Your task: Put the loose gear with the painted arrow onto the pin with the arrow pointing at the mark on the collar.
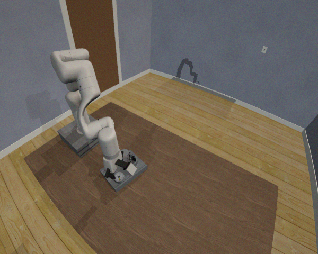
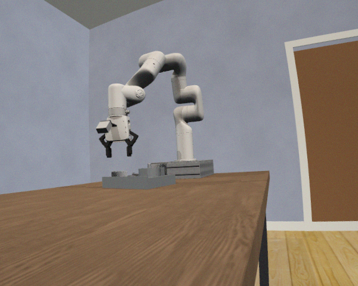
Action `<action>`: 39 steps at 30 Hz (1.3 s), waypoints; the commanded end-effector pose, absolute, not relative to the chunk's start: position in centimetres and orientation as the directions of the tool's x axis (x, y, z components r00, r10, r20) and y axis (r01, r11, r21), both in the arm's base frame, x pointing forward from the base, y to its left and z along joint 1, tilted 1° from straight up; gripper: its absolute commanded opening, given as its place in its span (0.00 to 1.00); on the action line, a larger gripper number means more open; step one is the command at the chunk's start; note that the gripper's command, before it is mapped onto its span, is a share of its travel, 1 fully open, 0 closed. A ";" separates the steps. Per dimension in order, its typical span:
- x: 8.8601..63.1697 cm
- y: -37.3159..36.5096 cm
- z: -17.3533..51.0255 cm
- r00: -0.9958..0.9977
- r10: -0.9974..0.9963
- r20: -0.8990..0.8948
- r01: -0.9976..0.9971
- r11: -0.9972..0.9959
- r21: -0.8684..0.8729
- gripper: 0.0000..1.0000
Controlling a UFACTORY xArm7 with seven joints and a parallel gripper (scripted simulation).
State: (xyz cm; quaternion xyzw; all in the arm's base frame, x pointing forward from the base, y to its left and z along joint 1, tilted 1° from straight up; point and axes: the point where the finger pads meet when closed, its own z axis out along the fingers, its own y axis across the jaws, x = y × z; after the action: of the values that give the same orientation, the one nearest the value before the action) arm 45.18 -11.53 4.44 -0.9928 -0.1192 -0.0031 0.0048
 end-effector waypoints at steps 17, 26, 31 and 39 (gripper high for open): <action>45.3 -11.6 4.6 0.970 0.242 0.013 0.242 -0.970 -0.012 0.93; 45.3 -11.6 4.5 0.970 0.242 0.013 0.242 -0.970 -0.012 0.93; 45.3 -11.6 4.3 0.970 0.242 0.013 0.242 -0.970 -0.012 0.93; 45.3 -11.6 3.7 0.970 0.242 0.013 0.242 -0.970 -0.012 0.93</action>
State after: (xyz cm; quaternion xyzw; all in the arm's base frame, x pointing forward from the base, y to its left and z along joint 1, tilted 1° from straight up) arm 45.18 -11.53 3.93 -0.9925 -0.1220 -0.0034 0.0074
